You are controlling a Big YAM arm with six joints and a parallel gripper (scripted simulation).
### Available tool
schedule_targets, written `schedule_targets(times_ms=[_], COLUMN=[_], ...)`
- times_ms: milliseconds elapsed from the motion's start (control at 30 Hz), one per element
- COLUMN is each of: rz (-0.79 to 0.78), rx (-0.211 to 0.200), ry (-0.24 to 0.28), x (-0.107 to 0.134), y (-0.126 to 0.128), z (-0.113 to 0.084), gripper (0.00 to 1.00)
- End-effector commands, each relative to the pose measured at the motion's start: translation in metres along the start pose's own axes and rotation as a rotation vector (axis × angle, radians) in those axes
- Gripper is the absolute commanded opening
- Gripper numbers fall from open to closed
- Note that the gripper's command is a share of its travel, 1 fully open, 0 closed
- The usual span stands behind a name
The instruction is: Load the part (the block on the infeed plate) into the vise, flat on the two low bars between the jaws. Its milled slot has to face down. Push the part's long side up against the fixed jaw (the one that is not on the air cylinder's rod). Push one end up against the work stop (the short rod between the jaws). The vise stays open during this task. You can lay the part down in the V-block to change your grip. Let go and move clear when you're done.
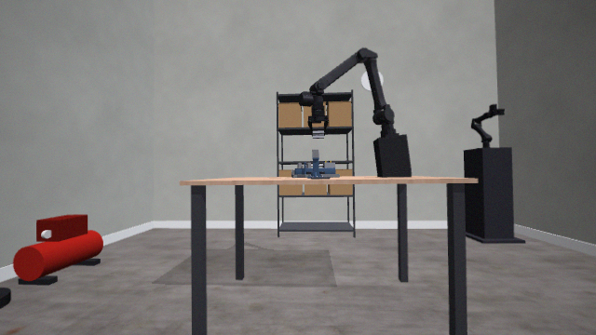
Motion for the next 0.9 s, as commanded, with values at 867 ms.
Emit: schedule_targets(times_ms=[867], rz=[0.050], rx=[0.050], ry=[-0.022], x=[0.076], y=[-0.023], z=[-0.018], gripper=[0.00])
Point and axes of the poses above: the point where the finger pads meet when closed, its own z axis out along the fingers, its own y axis across the jaws, x = y × z, the point moved 1 cm from there along -z, back along the fingers
